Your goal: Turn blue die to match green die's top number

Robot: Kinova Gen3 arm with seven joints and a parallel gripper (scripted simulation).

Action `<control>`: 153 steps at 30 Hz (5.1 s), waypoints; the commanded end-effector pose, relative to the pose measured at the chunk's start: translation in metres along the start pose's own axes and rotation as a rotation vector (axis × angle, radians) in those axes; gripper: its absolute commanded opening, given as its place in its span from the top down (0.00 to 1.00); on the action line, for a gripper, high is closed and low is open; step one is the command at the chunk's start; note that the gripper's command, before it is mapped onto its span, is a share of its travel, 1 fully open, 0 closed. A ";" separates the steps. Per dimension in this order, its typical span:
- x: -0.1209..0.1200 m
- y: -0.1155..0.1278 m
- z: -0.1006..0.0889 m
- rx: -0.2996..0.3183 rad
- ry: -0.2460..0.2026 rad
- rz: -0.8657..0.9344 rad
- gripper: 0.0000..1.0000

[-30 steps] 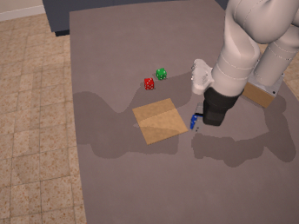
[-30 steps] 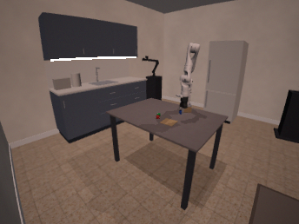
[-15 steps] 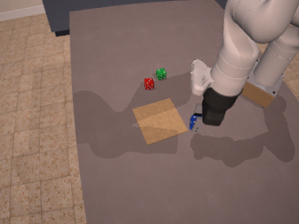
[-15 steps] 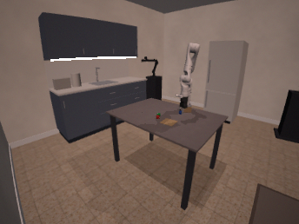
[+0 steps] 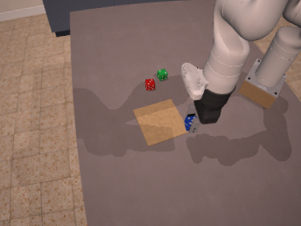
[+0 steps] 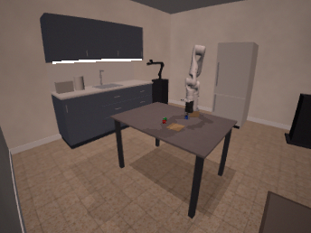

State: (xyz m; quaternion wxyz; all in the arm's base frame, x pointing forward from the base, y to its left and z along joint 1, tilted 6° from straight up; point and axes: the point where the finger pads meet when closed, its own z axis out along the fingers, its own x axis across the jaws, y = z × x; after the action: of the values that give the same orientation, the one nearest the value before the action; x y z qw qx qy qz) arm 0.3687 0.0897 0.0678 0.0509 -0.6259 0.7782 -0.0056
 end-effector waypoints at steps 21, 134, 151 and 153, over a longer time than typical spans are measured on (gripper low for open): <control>0.039 -0.040 0.007 -0.014 0.002 -0.735 0.43; 0.079 -0.061 0.005 0.937 -0.664 -1.125 0.43; 0.079 -0.061 0.011 0.937 -0.677 -1.124 0.43; 0.079 -0.061 0.015 0.937 -0.677 -1.124 0.43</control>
State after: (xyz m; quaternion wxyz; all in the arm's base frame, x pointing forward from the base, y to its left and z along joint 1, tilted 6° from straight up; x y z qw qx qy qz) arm 0.4147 -0.0024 0.0557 0.5292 -0.8039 0.2141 -0.1670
